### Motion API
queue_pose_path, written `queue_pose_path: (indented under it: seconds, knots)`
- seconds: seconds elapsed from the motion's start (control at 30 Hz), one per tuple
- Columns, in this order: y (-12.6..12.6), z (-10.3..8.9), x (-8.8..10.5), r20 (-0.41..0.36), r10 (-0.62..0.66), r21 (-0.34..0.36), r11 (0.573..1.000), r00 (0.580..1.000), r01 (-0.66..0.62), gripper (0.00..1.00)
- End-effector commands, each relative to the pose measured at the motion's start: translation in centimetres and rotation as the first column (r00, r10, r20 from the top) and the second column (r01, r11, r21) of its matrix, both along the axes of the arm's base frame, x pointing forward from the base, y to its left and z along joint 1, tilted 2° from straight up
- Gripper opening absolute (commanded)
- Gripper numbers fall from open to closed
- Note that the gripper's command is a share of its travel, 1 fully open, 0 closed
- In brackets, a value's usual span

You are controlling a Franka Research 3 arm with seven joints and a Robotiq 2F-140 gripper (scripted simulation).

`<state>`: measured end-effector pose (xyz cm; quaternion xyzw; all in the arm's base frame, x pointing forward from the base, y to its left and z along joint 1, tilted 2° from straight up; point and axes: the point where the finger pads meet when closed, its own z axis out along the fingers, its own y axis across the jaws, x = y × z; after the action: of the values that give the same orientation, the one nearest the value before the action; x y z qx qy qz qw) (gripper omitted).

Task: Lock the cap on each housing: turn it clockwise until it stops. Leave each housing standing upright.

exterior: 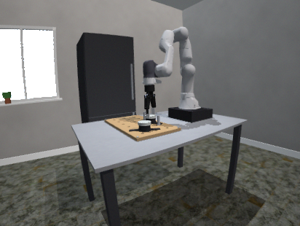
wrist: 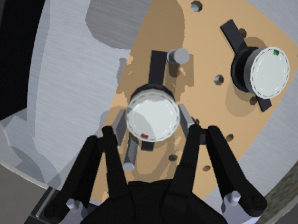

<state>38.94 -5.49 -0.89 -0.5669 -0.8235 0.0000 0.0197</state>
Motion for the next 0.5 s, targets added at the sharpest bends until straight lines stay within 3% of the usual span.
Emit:
queue_pose_path:
  seconds: [0.0, 0.47]
  knots:
    - [0.01, 0.05, 0.15, -0.001, -0.173, -0.029, 0.985, 0.985, 0.173, 0.1]
    - [0.0, 0.05, 0.14, -0.001, -0.227, -0.032, 0.973, 0.974, 0.227, 0.1]
